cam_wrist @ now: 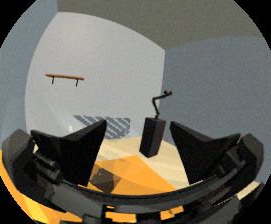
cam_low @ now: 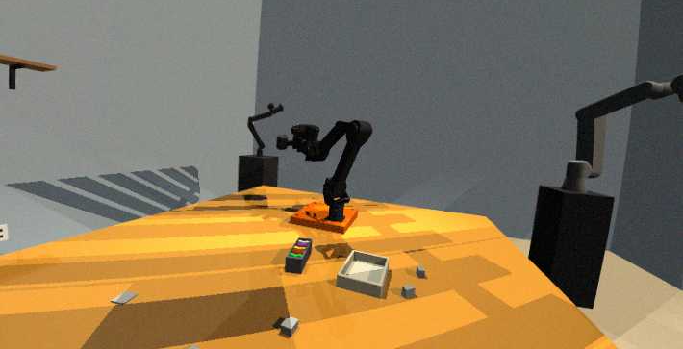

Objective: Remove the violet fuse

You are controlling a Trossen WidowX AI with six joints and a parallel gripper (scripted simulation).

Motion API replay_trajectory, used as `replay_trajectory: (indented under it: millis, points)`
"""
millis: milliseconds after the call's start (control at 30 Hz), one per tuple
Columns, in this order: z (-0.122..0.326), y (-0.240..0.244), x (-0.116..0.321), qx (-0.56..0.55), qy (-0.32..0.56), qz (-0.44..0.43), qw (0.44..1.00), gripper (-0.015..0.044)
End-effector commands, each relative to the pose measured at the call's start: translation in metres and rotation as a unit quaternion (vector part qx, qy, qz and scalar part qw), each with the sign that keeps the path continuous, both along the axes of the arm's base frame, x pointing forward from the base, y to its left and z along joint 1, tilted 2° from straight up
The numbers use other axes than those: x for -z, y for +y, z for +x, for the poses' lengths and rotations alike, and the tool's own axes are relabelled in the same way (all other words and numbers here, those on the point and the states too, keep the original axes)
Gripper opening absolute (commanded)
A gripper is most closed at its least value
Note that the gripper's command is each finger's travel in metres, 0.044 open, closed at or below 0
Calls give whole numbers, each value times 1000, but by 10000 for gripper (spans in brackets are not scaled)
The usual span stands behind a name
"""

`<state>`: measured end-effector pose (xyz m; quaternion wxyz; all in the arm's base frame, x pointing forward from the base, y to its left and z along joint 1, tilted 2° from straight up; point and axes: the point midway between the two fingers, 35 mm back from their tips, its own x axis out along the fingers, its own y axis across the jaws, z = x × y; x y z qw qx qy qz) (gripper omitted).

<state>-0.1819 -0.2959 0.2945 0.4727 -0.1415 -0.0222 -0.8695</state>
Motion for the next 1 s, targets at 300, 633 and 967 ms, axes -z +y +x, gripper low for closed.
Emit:
replay_trajectory:
  millis: [300, 633, 967]
  points:
    - [89, -61, 40, -134, 26, 148, 979, 137]
    - [250, -79, 102, -339, 208, 343, 851, 72]
    - [390, -4, 155, -515, 440, 420, 604, 72]
